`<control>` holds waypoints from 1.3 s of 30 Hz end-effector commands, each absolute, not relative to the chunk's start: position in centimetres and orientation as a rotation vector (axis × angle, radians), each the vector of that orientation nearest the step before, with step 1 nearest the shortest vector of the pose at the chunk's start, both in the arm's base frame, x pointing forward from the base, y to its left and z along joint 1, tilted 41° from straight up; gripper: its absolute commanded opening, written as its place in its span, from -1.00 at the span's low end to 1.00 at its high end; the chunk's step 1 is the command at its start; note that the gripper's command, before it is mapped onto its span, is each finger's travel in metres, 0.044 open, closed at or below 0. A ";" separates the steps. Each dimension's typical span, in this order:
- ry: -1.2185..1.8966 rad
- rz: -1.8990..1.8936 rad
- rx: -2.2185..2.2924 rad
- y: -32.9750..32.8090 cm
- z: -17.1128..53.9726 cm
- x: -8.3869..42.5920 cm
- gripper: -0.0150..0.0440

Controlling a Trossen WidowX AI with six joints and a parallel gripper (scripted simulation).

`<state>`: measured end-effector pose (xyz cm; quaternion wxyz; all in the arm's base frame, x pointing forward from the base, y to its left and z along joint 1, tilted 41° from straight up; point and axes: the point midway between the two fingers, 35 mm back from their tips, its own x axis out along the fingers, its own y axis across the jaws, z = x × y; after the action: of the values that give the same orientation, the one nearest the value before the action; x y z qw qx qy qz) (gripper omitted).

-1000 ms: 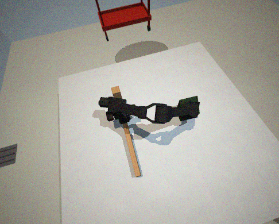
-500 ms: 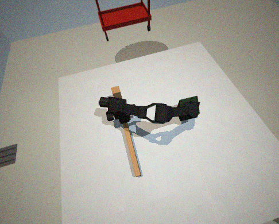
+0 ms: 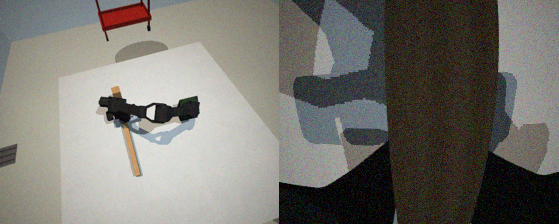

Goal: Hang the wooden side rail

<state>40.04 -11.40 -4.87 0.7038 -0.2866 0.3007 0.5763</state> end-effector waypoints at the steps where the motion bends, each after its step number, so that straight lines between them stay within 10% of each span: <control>1: 0.671 1.276 -0.647 -11.9 -4.8 40.0 -0.49; 39: 0.671 1.276 -0.648 -12.2 -5.0 39.9 -0.49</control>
<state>40.05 -11.68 -5.10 0.7034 -0.2876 0.2998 0.5767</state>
